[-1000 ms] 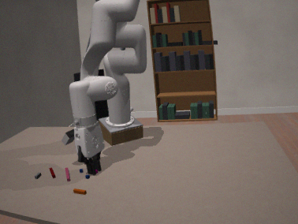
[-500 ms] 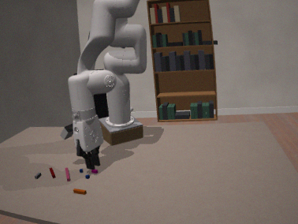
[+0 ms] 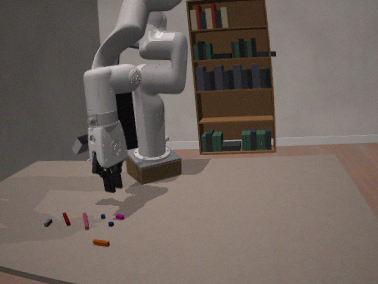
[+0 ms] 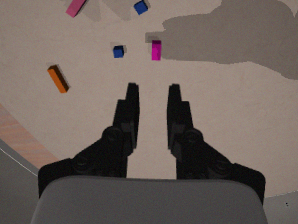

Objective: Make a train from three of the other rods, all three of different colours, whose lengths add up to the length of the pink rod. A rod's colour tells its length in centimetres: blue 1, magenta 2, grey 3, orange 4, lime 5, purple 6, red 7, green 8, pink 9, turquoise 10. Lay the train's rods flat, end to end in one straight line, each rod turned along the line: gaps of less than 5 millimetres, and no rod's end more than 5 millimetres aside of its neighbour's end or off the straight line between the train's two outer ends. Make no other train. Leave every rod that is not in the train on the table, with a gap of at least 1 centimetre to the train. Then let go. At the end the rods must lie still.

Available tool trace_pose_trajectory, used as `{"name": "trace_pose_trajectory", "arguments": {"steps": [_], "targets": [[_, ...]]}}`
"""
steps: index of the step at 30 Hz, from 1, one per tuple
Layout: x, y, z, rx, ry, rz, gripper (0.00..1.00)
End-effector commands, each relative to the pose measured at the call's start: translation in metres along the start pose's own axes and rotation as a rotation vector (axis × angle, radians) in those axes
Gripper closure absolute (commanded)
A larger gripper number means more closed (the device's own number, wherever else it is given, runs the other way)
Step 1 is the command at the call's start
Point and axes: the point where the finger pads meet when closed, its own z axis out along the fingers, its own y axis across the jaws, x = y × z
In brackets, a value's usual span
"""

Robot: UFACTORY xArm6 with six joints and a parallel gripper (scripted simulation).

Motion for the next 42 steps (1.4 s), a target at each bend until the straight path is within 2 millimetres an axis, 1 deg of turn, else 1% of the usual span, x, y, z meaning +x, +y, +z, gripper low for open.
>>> {"name": "trace_pose_trajectory", "arguments": {"steps": [1,2,3,28,35,39,42], "targets": [[-0.001,0.000,-0.006,-0.002,0.001,0.000,0.76],[-0.001,0.000,-0.006,-0.002,0.001,0.000,0.76],[-0.001,0.000,-0.006,-0.002,0.001,0.000,0.00],[0.000,0.000,-0.006,-0.002,0.001,0.014,0.00],[0.001,-0.002,-0.006,-0.002,0.002,0.075,0.00],[0.004,-0.006,-0.006,-0.002,0.002,0.176,0.00],[0.007,-0.010,-0.006,-0.002,0.003,0.287,0.00]]}}
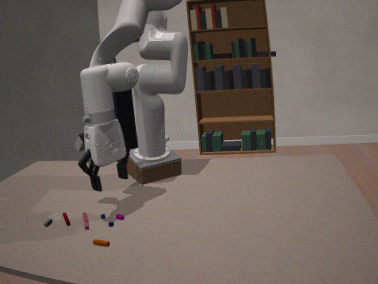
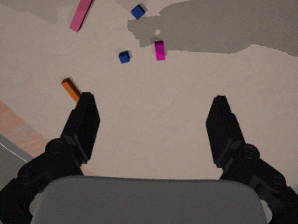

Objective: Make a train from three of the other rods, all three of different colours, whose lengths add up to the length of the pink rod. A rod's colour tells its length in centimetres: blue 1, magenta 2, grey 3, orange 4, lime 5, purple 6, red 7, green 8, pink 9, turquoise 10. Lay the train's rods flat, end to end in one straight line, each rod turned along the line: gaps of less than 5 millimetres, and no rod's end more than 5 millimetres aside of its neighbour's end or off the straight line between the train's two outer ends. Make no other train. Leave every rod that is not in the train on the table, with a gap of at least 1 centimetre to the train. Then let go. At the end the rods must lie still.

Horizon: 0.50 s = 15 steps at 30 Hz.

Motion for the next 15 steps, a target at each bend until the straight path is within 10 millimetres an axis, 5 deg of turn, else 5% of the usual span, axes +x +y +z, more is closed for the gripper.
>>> {"name": "trace_pose_trajectory", "arguments": {"steps": [1,15], "targets": [[0.003,-0.008,-0.001,0.004,0.004,0.163,0.00],[0.013,-0.024,0.000,0.004,0.005,0.597,0.00]]}}
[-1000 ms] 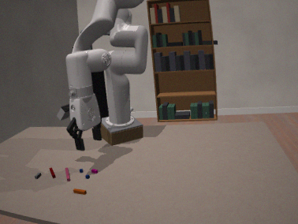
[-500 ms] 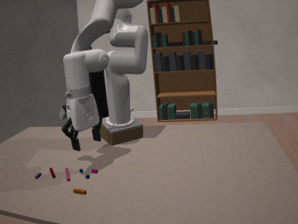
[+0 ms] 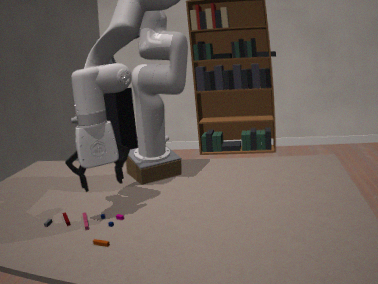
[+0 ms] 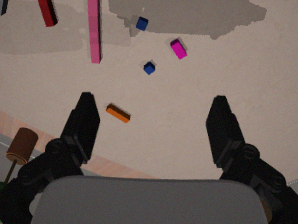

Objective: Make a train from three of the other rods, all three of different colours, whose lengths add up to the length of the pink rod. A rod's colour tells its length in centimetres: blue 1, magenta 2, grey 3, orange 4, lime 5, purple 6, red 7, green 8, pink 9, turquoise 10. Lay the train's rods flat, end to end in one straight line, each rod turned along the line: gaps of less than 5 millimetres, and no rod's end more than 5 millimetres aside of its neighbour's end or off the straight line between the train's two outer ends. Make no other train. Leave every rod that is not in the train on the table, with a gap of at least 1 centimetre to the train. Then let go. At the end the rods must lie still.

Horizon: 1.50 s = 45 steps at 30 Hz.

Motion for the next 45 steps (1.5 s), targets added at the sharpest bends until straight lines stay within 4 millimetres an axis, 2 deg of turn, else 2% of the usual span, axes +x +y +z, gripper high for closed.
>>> {"name": "trace_pose_trajectory", "arguments": {"steps": [1,9,11,13,26,28,29,43,45], "targets": [[0.000,-0.008,-0.001,0.010,0.012,0.166,0.00],[0.001,-0.020,0.000,0.011,0.011,0.433,0.00],[0.001,-0.020,0.000,0.011,0.011,0.433,0.00],[0.002,-0.026,0.000,0.012,0.011,0.551,0.00],[0.006,-0.045,0.001,0.015,0.009,0.969,0.00],[0.006,-0.045,0.001,0.015,0.009,0.969,0.00],[0.007,-0.050,0.002,0.015,0.008,1.061,0.00],[0.013,-0.070,0.003,0.018,0.005,1.505,0.00],[0.013,-0.070,0.003,0.018,0.005,1.505,0.00]]}}
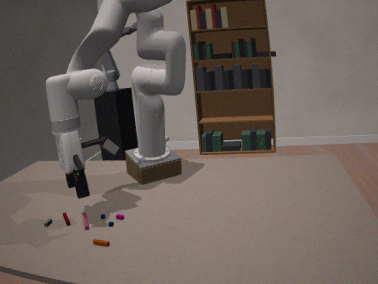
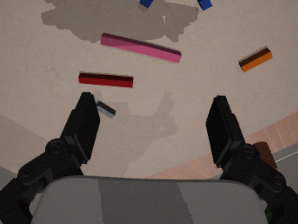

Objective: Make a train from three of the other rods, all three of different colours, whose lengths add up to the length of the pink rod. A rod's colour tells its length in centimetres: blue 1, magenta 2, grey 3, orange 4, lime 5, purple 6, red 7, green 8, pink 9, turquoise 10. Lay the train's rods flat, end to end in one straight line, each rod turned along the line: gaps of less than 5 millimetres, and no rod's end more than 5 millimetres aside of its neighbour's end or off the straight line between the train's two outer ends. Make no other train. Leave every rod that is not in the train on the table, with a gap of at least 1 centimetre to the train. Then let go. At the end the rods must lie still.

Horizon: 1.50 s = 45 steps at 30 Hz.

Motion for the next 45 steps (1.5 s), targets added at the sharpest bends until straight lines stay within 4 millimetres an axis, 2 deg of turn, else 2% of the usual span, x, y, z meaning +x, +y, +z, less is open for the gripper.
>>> {"name": "trace_pose_trajectory", "arguments": {"steps": [1,15,17,18,32,34,35,45], "targets": [[-0.008,-0.003,0.000,0.015,-0.005,0.166,0.00],[-0.028,-0.013,0.002,0.013,-0.008,0.608,0.00],[-0.028,-0.013,0.002,0.013,-0.008,0.608,0.00],[-0.032,-0.015,0.003,0.013,-0.009,0.700,0.00],[-0.051,-0.028,0.006,0.010,-0.011,1.144,0.00],[-0.051,-0.028,0.006,0.010,-0.011,1.144,0.00],[-0.054,-0.030,0.007,0.010,-0.012,1.226,0.00],[-0.067,-0.040,0.009,0.007,-0.013,1.546,0.00]]}}
